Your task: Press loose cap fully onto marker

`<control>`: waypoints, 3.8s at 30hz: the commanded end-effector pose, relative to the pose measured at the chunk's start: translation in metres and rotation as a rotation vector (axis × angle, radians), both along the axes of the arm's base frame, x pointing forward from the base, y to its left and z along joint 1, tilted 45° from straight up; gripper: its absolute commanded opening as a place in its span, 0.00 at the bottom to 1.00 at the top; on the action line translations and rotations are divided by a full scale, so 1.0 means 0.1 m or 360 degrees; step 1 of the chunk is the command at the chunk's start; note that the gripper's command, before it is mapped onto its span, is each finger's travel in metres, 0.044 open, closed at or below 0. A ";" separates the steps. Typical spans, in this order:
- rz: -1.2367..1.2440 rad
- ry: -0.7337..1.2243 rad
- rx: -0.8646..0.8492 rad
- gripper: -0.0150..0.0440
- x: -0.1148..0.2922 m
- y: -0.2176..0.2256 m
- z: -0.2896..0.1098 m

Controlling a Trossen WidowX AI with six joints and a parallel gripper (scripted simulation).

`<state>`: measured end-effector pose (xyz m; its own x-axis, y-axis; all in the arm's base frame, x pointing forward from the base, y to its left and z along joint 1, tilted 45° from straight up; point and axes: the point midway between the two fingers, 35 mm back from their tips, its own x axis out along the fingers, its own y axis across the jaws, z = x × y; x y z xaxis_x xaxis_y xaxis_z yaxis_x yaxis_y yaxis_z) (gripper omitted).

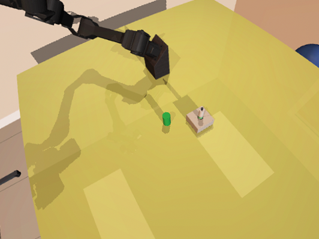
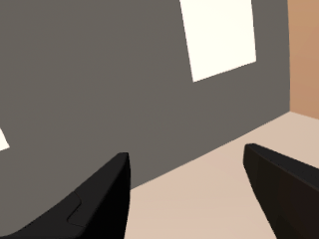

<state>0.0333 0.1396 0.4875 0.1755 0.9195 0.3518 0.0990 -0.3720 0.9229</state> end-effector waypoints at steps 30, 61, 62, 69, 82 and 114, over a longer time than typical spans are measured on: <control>-0.2075 0.1687 -0.1874 0.66 2.74 -1.55 -3.25; -0.1691 0.1803 -0.3629 0.66 2.07 -2.63 -4.15; -0.1691 0.1803 -0.3629 0.66 2.07 -2.65 -4.17; -0.1691 0.1804 -0.3628 0.66 2.07 -2.70 -4.22; -0.1689 0.1804 -0.3627 0.66 2.05 -2.85 -4.37; -0.1694 0.1801 -0.3633 0.34 2.01 -3.03 -4.54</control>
<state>0.2341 -0.1632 0.0328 -0.1309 -0.6922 -0.7097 0.9375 0.1463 -0.3157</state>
